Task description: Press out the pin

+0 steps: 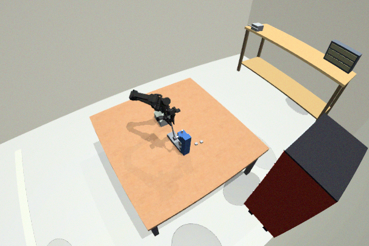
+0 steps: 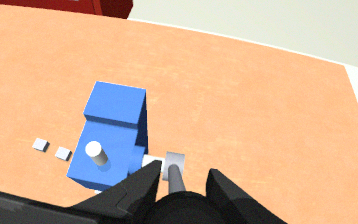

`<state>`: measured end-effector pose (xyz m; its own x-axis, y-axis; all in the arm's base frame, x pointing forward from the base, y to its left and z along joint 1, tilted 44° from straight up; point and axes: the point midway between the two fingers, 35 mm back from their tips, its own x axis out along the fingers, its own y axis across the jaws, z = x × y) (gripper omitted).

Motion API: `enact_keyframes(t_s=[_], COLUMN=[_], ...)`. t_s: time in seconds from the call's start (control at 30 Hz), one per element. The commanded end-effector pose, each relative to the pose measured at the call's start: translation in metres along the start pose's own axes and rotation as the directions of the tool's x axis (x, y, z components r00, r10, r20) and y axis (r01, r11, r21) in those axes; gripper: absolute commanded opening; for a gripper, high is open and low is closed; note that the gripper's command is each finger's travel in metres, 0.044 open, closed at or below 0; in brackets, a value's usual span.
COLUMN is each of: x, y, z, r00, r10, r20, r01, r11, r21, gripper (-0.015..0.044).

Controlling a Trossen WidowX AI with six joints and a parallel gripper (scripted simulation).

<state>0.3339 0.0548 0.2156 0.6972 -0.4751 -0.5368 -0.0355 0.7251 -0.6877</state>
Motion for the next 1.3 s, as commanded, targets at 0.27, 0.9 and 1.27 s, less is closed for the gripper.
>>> enact_keyframes(t_s=[0.27,0.9,1.27], x=[0.009,0.015,0.015], y=[0.000,0.000,0.000], z=[0.020,0.028,0.028], r00=[1.000,1.000,1.000], r10=[0.002,-0.001,-0.001], r20=[0.005,0.002,0.002], r01=[-0.002,0.001,0.001], r11=[1.000,1.000,1.000], r21=[0.006,0.002,0.002], gripper=[0.0000,0.0053,0.0341])
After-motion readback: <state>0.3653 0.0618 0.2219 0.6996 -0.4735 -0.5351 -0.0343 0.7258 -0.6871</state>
